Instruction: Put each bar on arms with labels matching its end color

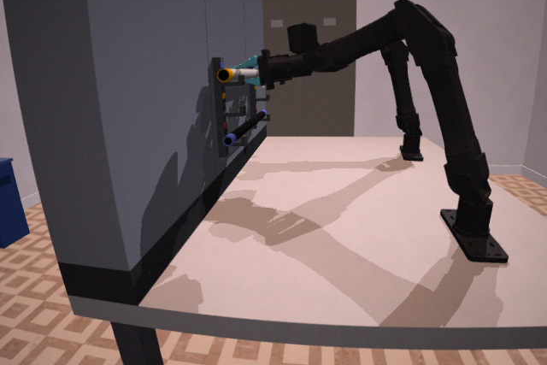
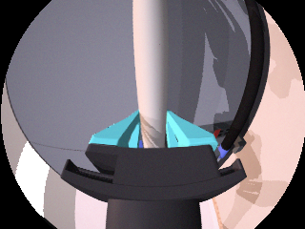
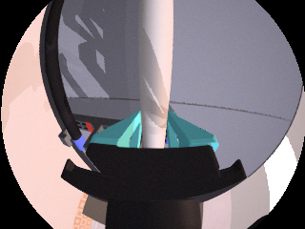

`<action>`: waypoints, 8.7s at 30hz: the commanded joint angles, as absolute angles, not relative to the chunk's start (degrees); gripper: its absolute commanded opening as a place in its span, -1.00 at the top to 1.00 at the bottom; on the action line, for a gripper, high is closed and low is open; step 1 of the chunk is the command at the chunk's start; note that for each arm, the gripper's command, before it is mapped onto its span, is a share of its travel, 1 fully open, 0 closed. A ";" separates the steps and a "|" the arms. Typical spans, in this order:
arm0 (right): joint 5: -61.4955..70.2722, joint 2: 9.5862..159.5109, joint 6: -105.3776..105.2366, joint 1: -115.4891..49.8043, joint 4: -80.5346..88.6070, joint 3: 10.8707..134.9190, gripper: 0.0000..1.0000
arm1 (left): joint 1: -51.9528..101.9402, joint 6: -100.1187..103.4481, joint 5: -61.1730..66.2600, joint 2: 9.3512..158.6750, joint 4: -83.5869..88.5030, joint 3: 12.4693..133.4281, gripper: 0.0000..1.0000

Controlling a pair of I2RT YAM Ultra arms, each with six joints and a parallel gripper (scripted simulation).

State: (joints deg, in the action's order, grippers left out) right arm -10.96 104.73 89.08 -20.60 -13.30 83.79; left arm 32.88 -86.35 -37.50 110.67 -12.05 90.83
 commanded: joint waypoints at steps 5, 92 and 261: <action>-10.62 102.30 90.12 -20.33 -14.05 87.74 1.00 | 32.78 -90.07 -37.40 107.99 -13.70 94.38 1.00; -11.07 99.76 90.70 -20.79 -6.39 92.74 1.00 | 33.91 -89.09 -38.65 106.00 -6.72 99.05 1.00; -10.89 98.36 91.71 -21.56 -29.13 70.92 1.00 | 34.84 -90.92 -40.48 105.14 -33.19 75.16 1.00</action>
State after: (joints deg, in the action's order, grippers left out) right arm -10.96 99.77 89.89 -22.09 -25.91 67.16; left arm 35.40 -88.25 -40.60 106.48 -29.78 72.20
